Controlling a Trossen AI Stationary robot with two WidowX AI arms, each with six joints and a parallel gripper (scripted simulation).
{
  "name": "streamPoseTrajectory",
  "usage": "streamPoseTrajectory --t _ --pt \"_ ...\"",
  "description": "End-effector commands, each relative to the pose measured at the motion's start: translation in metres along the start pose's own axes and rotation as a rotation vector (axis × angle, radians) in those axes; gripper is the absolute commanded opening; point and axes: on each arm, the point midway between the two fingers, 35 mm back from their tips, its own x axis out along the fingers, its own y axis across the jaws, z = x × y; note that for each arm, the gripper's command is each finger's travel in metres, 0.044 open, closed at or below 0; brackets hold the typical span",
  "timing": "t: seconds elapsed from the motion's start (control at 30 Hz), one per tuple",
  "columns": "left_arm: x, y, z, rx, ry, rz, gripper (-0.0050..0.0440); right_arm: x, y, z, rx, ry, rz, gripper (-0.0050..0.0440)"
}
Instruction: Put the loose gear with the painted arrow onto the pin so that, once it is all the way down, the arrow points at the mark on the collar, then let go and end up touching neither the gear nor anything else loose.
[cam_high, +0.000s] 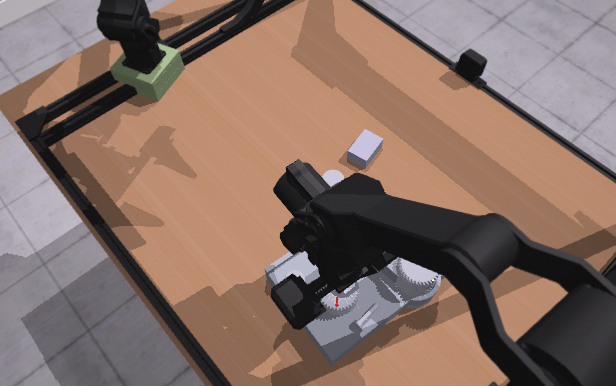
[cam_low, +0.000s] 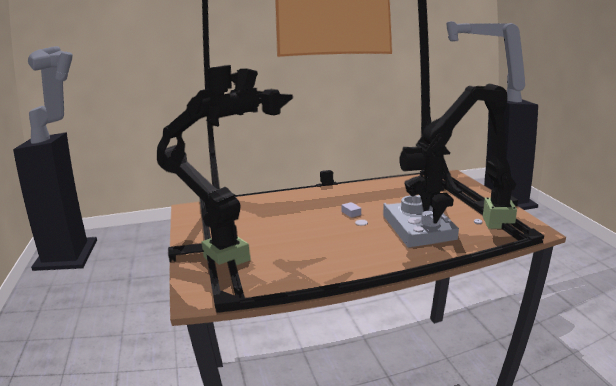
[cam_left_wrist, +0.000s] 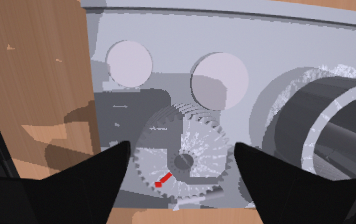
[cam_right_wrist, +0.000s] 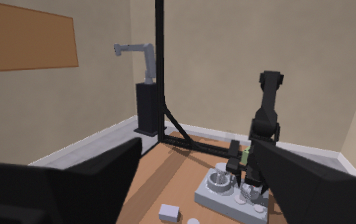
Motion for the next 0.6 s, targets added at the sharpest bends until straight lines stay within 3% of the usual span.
streamPoseTrajectory --t 0.0,0.37,0.5,0.57 --pt "0.0040 0.0001 -0.0025 0.002 0.012 0.000 0.0325 -0.0002 0.0014 0.0004 0.001 0.000 0.005 0.0400" --pt "0.0040 0.0001 -0.0025 0.002 0.012 0.000 0.0265 -0.0002 0.0014 0.0004 0.001 0.000 0.005 0.0400" --pt "0.0040 0.0001 -0.0025 0.002 0.012 0.000 0.0265 -0.0002 0.0014 0.0004 0.001 0.000 0.005 0.0400" --pt "0.0001 0.0001 -0.0020 0.002 0.012 0.000 0.0217 -0.0002 0.0014 0.0004 0.001 0.000 0.005 0.0400"
